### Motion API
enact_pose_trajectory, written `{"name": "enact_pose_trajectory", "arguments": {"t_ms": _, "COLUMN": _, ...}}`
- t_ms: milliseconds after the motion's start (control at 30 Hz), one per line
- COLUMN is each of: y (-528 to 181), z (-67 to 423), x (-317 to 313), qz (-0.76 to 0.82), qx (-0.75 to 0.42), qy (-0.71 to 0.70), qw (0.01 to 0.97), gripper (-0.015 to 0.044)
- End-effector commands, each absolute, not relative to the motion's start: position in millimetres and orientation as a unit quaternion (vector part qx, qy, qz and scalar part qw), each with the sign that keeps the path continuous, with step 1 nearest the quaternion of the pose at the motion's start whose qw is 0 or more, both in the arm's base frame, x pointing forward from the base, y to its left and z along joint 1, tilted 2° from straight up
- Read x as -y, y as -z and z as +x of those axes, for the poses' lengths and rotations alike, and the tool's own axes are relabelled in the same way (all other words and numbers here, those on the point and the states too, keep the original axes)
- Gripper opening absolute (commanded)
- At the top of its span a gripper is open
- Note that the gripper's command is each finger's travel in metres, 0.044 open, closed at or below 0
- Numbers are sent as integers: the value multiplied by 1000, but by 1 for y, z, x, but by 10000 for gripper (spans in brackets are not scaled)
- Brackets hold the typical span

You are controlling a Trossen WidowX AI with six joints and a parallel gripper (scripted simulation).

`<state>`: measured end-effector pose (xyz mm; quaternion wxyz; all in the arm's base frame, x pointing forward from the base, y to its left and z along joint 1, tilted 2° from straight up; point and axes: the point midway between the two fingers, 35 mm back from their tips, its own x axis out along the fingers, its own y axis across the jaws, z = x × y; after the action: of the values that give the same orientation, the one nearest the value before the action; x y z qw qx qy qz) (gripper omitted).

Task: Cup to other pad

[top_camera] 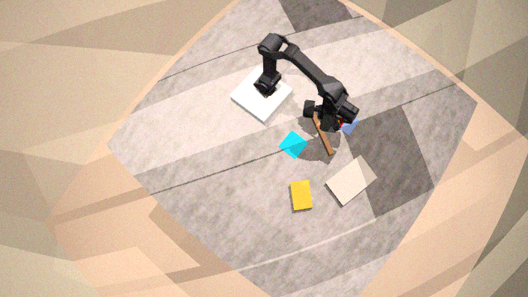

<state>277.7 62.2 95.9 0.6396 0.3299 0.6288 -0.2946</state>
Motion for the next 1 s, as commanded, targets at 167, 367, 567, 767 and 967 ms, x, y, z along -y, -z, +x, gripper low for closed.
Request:
{"name": "enact_pose_trajectory", "arguments": {"t_ms": 167, "y": -96, "z": 270, "x": -44, "qz": 330, "qx": -629, "qy": 293, "qw": 640, "gripper": 0}}
{"name": "enact_pose_trajectory", "arguments": {"t_ms": 367, "y": -95, "z": 266, "x": -32, "qz": 329, "qx": -629, "qy": 293, "qw": 640, "gripper": 0}}
{"name": "enact_pose_trajectory", "arguments": {"t_ms": 567, "y": -95, "z": 262, "x": -20, "qz": 329, "qx": -629, "qy": 293, "qw": 640, "gripper": 0}}
{"name": "enact_pose_trajectory", "arguments": {"t_ms": 767, "y": -95, "z": 259, "x": -9, "qz": 329, "qx": -629, "qy": 294, "qw": 641, "gripper": 0}}
{"name": "enact_pose_trajectory", "arguments": {"t_ms": 967, "y": -94, "z": 255, "x": 2, "qz": 328, "qx": -629, "qy": 294, "qw": 641, "gripper": 0}}
